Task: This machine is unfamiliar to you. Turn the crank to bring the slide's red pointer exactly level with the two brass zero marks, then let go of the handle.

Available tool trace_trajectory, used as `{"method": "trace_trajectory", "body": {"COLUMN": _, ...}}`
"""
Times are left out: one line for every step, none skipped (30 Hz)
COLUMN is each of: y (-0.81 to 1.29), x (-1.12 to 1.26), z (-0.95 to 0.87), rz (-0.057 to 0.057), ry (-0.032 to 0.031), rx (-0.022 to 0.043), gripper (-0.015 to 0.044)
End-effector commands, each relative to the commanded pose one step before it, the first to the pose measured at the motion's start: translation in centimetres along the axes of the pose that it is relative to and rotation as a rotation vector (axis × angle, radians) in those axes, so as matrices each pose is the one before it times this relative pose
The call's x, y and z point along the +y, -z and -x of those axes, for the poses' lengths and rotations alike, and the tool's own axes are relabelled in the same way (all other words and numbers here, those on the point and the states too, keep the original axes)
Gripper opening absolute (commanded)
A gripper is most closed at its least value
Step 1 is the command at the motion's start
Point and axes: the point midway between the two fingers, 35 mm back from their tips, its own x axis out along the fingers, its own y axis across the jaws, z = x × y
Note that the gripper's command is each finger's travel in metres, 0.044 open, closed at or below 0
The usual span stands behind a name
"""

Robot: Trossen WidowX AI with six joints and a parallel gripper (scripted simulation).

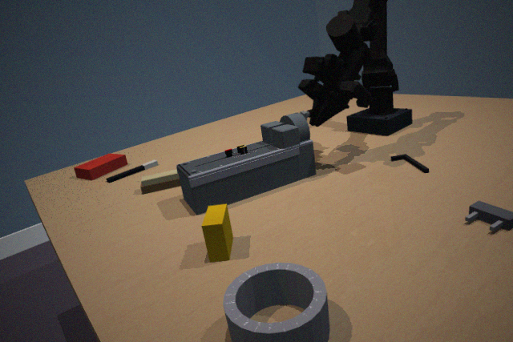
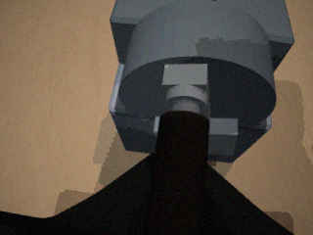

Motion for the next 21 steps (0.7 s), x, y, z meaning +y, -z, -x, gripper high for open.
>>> {"method": "trace_trajectory", "body": {"y": -0.131, "x": -0.932, "z": 0.17, "rz": -0.0029, "ry": 0.01471, "rx": -0.00703, "gripper": 0.0}}
{"method": "trace_trajectory", "body": {"y": 0.012, "x": -0.09, "z": -0.009, "rz": 0.0001, "ry": 0.00006, "rx": -0.00001, "gripper": 0.0}}
{"method": "trace_trajectory", "body": {"y": 0.015, "x": -0.089, "z": -0.011, "rz": 0.0001, "ry": 0.00006, "rx": -0.00001, "gripper": 0.0}}
{"method": "trace_trajectory", "body": {"y": 0.018, "x": -0.089, "z": -0.013, "rz": 0.0001, "ry": 0.00006, "rx": -0.00001, "gripper": 0.0}}
{"method": "trace_trajectory", "body": {"y": 0.018, "x": -0.084, "z": -0.014, "rz": 0.0001, "ry": 0.00006, "rx": -0.00001, "gripper": 0.0}}
{"method": "trace_trajectory", "body": {"y": 0.016, "x": -0.076, "z": -0.015, "rz": 0.0001, "ry": 0.00006, "rx": -0.00001, "gripper": 0.0}}
{"method": "trace_trajectory", "body": {"y": 0.016, "x": -0.072, "z": -0.016, "rz": 0.0001, "ry": 0.00005, "rx": -0.00001, "gripper": 0.0}}
{"method": "trace_trajectory", "body": {"y": 0.017, "x": -0.068, "z": -0.017, "rz": 0.0, "ry": 0.00005, "rx": -0.00001, "gripper": 0.0}}
{"method": "trace_trajectory", "body": {"y": 0.018, "x": -0.065, "z": -0.018, "rz": 0.0, "ry": 0.00005, "rx": -0.00001, "gripper": 0.0}}
{"method": "trace_trajectory", "body": {"y": 0.018, "x": -0.061, "z": -0.018, "rz": 0.0, "ry": 0.00005, "rx": -0.00001, "gripper": 0.0}}
{"method": "trace_trajectory", "body": {"y": 0.018, "x": -0.058, "z": -0.018, "rz": 0.0, "ry": 0.00004, "rx": 0.0, "gripper": 0.0}}
{"method": "trace_trajectory", "body": {"y": 0.017, "x": -0.055, "z": -0.017, "rz": 0.0, "ry": 0.00004, "rx": 0.0, "gripper": 0.0}}
{"method": "trace_trajectory", "body": {"y": 0.017, "x": -0.052, "z": -0.017, "rz": 0.0, "ry": 0.00004, "rx": 0.0, "gripper": 0.0}}
{"method": "trace_trajectory", "body": {"y": 0.016, "x": -0.05, "z": -0.017, "rz": 0.0, "ry": 0.00004, "rx": 0.0, "gripper": 0.0}}
{"method": "trace_trajectory", "body": {"y": 0.016, "x": -0.048, "z": -0.017, "rz": 0.0, "ry": 0.00004, "rx": 0.0, "gripper": 0.0}}
{"method": "trace_trajectory", "body": {"y": 0.016, "x": -0.046, "z": -0.017, "rz": 0.0, "ry": 0.00003, "rx": 0.0, "gripper": 0.0}}
{"method": "trace_trajectory", "body": {"y": 0.016, "x": -0.045, "z": -0.017, "rz": 0.0, "ry": 0.00003, "rx": 0.0, "gripper": 0.0}}
{"method": "trace_trajectory", "body": {"y": 0.016, "x": -0.043, "z": -0.017, "rz": 0.0, "ry": 0.00003, "rx": 0.0, "gripper": 0.0}}
{"method": "trace_trajectory", "body": {"y": 0.017, "x": -0.041, "z": -0.017, "rz": 0.0, "ry": 0.00003, "rx": 0.0, "gripper": 0.0}}
{"method": "trace_trajectory", "body": {"y": 0.017, "x": -0.04, "z": -0.017, "rz": 0.0, "ry": 0.00003, "rx": 0.0, "gripper": 0.0}}
{"method": "trace_trajectory", "body": {"y": 0.017, "x": -0.038, "z": -0.017, "rz": 0.0, "ry": 0.00003, "rx": 0.0, "gripper": 0.0}}
